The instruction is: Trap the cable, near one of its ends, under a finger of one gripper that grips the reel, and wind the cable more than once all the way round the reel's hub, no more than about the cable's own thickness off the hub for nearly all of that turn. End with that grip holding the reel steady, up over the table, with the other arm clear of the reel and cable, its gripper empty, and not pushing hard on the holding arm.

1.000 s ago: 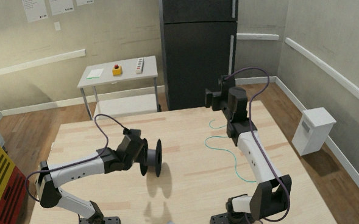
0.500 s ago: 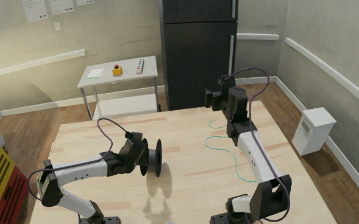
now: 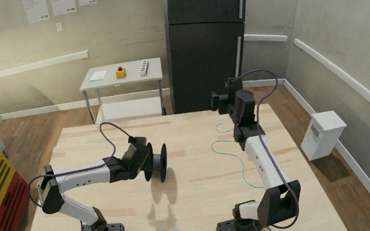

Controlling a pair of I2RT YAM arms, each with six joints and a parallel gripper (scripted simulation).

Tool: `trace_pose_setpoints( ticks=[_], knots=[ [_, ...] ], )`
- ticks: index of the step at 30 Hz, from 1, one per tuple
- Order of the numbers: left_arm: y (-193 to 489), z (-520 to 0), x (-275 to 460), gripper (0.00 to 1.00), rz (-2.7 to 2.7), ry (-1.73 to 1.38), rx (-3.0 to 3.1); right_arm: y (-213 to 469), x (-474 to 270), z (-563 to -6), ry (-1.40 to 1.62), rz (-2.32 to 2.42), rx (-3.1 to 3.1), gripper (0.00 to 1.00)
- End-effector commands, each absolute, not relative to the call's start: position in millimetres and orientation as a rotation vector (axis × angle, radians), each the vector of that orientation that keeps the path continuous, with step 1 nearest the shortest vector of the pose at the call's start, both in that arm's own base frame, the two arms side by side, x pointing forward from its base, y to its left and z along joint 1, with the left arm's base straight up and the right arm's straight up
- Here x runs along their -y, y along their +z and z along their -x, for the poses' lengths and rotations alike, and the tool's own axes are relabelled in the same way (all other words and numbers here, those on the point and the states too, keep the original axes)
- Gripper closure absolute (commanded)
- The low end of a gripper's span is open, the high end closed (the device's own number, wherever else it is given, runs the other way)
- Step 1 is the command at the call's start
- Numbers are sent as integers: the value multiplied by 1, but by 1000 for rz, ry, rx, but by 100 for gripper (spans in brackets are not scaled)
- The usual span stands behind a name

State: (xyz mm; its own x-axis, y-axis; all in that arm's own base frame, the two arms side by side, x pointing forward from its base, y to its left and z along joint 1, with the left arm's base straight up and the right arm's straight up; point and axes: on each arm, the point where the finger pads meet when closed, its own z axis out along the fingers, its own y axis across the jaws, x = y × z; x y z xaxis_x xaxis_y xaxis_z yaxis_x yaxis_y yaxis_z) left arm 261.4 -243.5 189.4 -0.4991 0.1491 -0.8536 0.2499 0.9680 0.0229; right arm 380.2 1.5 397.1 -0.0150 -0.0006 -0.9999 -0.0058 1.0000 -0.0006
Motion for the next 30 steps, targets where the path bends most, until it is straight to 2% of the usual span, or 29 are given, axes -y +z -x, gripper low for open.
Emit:
trace_pose_setpoints(
  ticks=[1,30],
  knots=[
    [200,-260,243,25,-248,-164,-2070,392,2,-382,-1,-10,-1589,0],
    [188,-297,260,25,-258,-165,-2071,392,2,-382,-1,-10,-1589,0]
  ],
)
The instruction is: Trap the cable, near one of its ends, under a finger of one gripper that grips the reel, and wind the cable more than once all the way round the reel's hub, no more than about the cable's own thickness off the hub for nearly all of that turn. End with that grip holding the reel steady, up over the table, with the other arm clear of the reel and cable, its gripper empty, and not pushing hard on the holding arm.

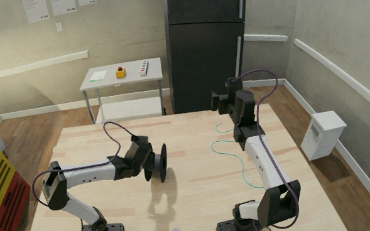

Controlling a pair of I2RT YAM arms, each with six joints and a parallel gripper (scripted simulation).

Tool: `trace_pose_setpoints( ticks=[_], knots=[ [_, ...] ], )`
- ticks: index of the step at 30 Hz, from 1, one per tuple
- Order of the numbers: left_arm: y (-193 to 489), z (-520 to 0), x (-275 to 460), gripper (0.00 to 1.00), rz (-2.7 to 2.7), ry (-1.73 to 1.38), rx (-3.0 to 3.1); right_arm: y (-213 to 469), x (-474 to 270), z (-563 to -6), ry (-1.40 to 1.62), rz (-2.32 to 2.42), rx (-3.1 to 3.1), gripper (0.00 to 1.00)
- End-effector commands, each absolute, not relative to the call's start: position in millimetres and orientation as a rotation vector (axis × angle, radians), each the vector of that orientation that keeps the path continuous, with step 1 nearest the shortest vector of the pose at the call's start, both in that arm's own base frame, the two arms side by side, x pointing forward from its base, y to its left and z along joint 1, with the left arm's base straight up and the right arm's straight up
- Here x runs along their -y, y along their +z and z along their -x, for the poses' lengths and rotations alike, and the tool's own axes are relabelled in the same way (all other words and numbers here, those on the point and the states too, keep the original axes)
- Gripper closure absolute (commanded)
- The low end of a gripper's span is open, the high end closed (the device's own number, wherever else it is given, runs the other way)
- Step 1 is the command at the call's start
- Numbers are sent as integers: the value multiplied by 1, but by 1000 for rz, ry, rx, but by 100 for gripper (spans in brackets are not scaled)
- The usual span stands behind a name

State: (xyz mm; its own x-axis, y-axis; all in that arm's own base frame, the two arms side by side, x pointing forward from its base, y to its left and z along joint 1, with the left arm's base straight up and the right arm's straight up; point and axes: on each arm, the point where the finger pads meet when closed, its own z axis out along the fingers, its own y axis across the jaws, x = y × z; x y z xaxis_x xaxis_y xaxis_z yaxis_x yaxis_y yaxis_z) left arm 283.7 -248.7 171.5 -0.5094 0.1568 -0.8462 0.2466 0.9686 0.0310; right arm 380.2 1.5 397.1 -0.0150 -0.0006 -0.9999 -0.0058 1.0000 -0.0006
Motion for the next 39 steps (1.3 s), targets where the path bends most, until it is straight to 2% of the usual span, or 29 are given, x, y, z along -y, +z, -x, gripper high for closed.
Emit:
trace_pose_setpoints(
  ticks=[1,20,39],
  knots=[
    [187,-300,261,25,-258,-165,-2072,392,2,-382,-1,-10,-1589,0],
    [176,-323,266,25,-259,-165,-2070,392,2,-382,-1,-10,-1589,0],
    [174,-317,256,25,-252,-165,-2066,392,2,-382,-1,-10,-1589,0]
  ],
)
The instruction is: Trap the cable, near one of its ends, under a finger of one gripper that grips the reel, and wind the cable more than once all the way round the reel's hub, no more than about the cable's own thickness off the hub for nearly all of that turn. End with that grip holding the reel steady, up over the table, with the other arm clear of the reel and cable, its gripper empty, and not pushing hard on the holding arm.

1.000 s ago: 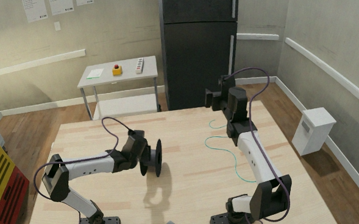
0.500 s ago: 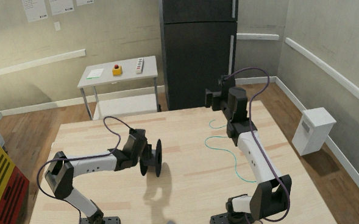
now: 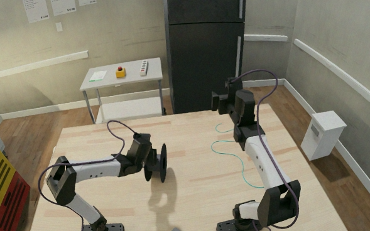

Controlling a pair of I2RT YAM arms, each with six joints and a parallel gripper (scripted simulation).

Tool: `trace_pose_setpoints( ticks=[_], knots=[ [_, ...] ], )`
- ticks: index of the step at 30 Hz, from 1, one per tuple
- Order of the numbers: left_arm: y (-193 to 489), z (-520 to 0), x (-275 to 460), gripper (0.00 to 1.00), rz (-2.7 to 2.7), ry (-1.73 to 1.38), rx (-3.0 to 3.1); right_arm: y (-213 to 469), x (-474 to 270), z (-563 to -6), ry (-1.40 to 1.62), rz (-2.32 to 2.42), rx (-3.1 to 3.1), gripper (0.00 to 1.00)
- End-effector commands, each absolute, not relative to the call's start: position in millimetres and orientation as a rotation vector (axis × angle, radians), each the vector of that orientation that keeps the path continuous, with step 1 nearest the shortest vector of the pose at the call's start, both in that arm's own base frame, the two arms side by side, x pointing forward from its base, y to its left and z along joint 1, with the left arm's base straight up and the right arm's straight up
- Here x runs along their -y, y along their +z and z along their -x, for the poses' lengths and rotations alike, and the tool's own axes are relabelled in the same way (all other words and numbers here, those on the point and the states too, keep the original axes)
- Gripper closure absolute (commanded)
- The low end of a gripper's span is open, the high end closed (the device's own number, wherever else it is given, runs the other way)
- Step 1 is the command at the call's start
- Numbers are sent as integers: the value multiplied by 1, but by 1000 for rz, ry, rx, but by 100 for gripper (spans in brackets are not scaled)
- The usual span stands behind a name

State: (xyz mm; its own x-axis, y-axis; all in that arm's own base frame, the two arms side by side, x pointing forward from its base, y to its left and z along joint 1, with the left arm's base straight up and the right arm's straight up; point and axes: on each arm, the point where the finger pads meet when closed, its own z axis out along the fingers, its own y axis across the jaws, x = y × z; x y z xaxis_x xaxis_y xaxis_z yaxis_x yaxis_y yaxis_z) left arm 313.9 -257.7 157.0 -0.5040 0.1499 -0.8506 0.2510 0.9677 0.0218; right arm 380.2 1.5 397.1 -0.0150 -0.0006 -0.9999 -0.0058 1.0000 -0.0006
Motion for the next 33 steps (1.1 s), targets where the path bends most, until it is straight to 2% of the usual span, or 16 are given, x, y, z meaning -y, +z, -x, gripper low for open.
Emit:
trace_pose_setpoints(
  ticks=[1,30,33],
  knots=[
    [174,-317,256,25,-252,-165,-2066,392,2,-382,-1,-10,-1589,0],
    [174,-315,255,25,-255,-168,-2064,392,2,-382,-1,-10,-1589,0],
    [174,-316,255,34,-254,-168,-2064,392,2,-382,-1,-10,-1589,0]
  ],
)
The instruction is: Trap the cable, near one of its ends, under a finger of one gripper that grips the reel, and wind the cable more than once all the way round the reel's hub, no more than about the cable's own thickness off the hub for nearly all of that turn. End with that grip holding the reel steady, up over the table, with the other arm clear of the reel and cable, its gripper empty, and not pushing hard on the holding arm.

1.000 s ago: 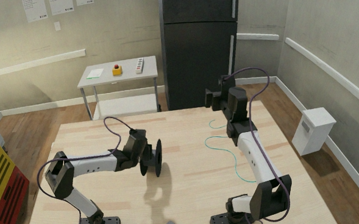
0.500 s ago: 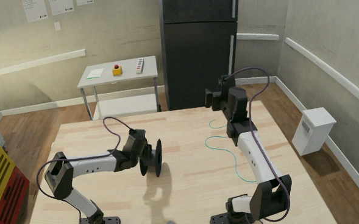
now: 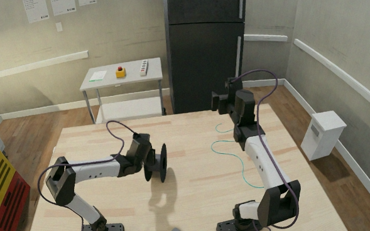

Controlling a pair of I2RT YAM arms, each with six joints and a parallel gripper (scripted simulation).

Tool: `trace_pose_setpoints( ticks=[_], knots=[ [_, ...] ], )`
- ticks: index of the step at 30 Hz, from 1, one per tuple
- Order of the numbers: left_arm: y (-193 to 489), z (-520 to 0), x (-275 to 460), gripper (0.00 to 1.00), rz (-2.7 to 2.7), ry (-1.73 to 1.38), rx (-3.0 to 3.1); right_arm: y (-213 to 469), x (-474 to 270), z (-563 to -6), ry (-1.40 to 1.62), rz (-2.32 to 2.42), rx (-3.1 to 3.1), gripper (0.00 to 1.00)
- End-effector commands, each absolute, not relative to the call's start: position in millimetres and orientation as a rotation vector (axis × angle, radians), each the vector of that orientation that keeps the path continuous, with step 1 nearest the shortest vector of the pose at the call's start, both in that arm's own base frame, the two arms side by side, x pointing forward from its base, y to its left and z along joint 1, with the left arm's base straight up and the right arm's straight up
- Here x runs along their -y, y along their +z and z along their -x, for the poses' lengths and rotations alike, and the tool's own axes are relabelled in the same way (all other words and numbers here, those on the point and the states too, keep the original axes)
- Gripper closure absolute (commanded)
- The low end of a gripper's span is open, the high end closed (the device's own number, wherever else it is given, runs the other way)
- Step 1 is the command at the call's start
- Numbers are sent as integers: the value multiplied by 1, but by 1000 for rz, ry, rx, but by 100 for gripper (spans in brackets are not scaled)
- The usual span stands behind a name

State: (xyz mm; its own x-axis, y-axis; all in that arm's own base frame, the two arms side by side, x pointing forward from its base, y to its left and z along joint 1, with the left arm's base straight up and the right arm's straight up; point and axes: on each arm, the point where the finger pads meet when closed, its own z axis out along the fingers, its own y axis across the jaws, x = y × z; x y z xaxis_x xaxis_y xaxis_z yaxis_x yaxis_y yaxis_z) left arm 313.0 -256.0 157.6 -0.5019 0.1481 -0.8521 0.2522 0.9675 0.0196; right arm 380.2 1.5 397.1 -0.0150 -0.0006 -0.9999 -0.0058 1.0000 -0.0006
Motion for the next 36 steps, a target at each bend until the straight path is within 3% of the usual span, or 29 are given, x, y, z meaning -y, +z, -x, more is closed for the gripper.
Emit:
trace_pose_setpoints(
  ticks=[1,17,19,25,36],
  knots=[
    [174,-316,255,34,-254,-168,-2064,392,2,-382,-1,-10,-1589,0],
    [175,-316,255,81,-253,-168,-2064,392,2,-382,-1,-10,-1589,0],
    [175,-316,255,81,-253,-168,-2064,392,2,-382,-1,-10,-1589,0],
    [175,-316,255,100,-252,-168,-2064,392,2,-382,-1,-10,-1589,0],
    [175,-316,253,100,-248,-156,-2060,392,2,-382,-1,-10,-1589,0]
  ],
)
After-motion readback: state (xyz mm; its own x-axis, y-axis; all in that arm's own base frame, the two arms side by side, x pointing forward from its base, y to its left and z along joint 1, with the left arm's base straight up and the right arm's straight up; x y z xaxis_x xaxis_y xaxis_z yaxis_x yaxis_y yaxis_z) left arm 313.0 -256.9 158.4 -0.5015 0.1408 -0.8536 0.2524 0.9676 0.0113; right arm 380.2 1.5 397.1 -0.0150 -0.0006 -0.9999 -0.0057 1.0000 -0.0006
